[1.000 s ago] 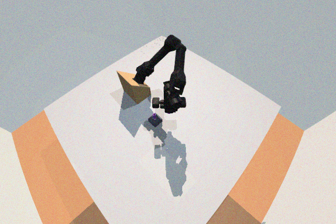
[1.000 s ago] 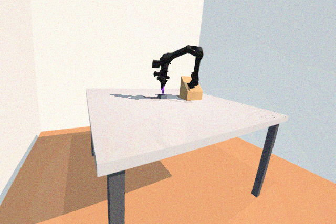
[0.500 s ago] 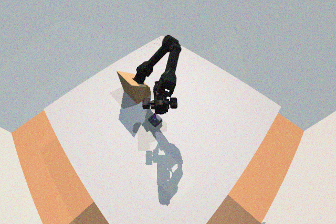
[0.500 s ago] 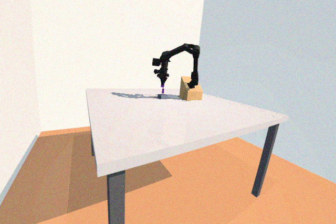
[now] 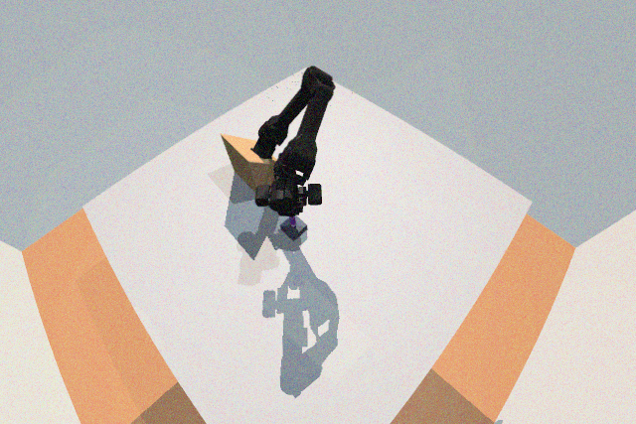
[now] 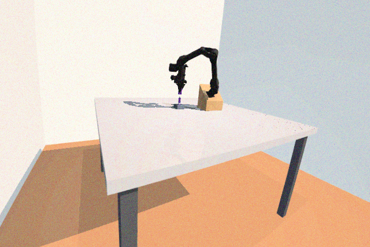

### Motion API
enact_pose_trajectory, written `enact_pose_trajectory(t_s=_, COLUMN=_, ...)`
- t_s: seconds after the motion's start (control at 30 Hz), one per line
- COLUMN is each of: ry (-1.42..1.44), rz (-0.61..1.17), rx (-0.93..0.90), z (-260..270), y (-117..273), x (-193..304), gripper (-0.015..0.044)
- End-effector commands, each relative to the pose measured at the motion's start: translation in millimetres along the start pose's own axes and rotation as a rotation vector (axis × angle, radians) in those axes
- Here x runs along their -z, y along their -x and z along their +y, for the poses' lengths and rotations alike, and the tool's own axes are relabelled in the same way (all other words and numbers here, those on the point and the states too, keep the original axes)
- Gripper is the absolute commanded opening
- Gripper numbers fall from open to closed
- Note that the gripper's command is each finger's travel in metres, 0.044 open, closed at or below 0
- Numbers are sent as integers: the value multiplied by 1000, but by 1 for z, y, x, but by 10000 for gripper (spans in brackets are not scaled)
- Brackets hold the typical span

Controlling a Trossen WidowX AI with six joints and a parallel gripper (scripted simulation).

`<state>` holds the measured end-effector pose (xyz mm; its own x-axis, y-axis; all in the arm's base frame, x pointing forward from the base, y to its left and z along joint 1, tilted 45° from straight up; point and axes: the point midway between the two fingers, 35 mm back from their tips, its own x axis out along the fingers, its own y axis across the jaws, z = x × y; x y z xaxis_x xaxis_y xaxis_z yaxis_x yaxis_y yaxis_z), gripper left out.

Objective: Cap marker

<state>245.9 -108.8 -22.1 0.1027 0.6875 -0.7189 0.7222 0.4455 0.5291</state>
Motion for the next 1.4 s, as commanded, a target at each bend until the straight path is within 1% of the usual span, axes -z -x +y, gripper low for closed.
enact_pose_trajectory(t_s=0.0, ry=1, rz=8, rx=4, z=-2, y=-5, x=1, gripper=0)
enact_pose_trajectory(t_s=0.2, ry=1, rz=7, rx=4, z=-2, y=-10, x=0, gripper=0)
enact_pose_trajectory(t_s=1.2, ry=1, rz=8, rx=2, z=-2, y=-59, x=1, gripper=0)
enact_pose_trajectory(t_s=1.37, ry=1, rz=9, rx=2, z=-2, y=-61, x=1, gripper=0)
